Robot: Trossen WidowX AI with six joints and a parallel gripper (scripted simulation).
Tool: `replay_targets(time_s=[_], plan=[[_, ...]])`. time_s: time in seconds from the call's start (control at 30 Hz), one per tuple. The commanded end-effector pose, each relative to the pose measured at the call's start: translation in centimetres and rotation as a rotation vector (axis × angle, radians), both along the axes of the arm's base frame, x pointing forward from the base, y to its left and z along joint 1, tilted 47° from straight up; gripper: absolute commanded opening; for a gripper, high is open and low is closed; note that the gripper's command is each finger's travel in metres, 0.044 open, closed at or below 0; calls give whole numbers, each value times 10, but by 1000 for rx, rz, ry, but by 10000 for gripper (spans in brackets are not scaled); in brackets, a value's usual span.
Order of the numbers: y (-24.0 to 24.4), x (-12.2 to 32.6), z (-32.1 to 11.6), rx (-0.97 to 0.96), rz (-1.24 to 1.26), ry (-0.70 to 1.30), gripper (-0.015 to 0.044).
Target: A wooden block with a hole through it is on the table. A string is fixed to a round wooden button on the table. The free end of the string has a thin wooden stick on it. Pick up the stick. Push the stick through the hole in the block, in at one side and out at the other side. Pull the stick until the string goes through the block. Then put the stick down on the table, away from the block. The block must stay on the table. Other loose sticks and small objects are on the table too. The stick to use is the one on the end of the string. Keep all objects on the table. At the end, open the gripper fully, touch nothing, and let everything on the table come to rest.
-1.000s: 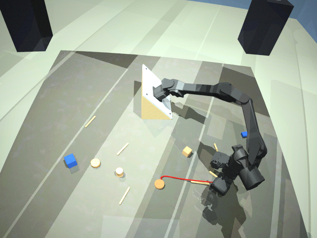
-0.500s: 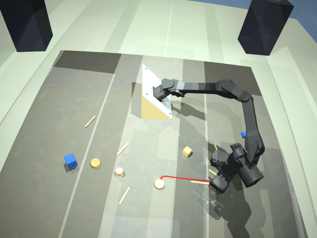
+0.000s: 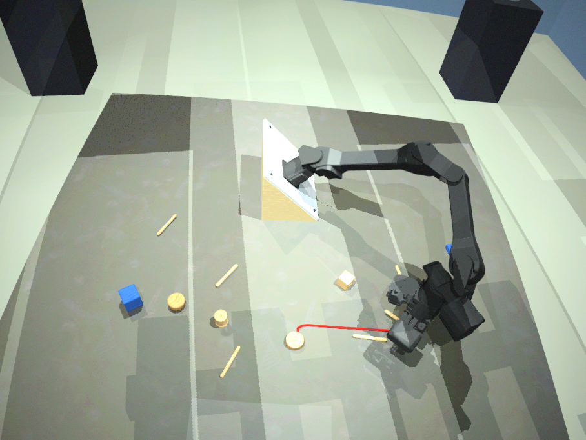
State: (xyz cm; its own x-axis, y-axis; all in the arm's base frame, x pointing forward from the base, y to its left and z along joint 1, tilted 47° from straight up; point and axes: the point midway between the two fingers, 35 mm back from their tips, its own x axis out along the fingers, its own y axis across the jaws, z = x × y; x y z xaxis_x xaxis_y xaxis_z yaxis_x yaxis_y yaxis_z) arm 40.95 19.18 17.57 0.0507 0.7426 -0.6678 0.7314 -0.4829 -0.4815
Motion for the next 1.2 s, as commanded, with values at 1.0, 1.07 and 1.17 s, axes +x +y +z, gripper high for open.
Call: replay_targets(time_s=[1.0, 1.07, 1.17], plan=[[-4, -19, -16, -9, 0, 8, 0], [-5, -20, -17, -9, 0, 8, 0], [-7, -23, -19, -9, 0, 9, 0]])
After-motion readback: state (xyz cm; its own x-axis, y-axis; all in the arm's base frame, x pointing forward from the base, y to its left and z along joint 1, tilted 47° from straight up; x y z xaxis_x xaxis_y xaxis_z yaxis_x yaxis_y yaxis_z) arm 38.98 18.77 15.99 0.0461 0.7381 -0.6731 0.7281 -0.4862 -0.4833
